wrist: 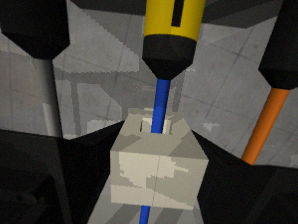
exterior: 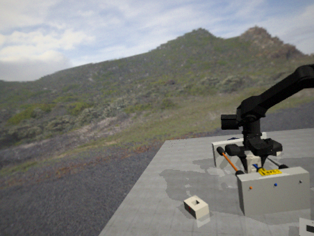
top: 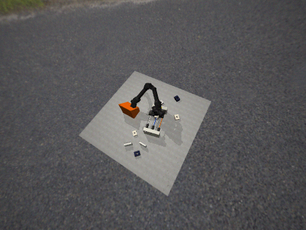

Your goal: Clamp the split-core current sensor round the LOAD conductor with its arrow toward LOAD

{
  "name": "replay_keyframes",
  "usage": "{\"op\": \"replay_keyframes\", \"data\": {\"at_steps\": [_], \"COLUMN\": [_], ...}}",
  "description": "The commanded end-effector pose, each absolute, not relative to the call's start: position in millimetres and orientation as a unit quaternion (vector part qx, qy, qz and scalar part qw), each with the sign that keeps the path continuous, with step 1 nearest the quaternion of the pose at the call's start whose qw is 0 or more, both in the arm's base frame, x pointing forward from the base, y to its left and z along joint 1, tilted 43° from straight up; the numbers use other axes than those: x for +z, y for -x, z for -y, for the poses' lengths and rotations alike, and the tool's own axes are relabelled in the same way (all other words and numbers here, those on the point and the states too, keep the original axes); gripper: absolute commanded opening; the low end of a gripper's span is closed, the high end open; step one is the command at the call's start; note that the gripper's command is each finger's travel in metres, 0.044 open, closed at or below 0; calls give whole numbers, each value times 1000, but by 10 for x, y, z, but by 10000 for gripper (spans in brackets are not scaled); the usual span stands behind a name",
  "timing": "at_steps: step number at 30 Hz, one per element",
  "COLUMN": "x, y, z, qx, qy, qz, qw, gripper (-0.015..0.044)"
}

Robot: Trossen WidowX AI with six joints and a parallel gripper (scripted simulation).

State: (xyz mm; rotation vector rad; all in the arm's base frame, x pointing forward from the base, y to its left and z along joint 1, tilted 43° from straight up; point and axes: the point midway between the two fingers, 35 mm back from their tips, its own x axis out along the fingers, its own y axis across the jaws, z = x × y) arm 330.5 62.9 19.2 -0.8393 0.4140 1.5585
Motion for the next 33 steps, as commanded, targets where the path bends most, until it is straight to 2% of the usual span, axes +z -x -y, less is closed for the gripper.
{"op": "replay_keyframes", "data": {"at_steps": [1, 15, 25, 33], "x": [195, 156, 180, 180], "y": [-3304, -3294, -3289, -3289], "z": [-620, -654, -632, -632], "qx": [677, 677, 677, 677], "qy": [367, 366, 365, 365], "qz": [-180, -180, -180, -180], "qw": [612, 613, 613, 613], "gripper": [0, 0, 263, 264]}}
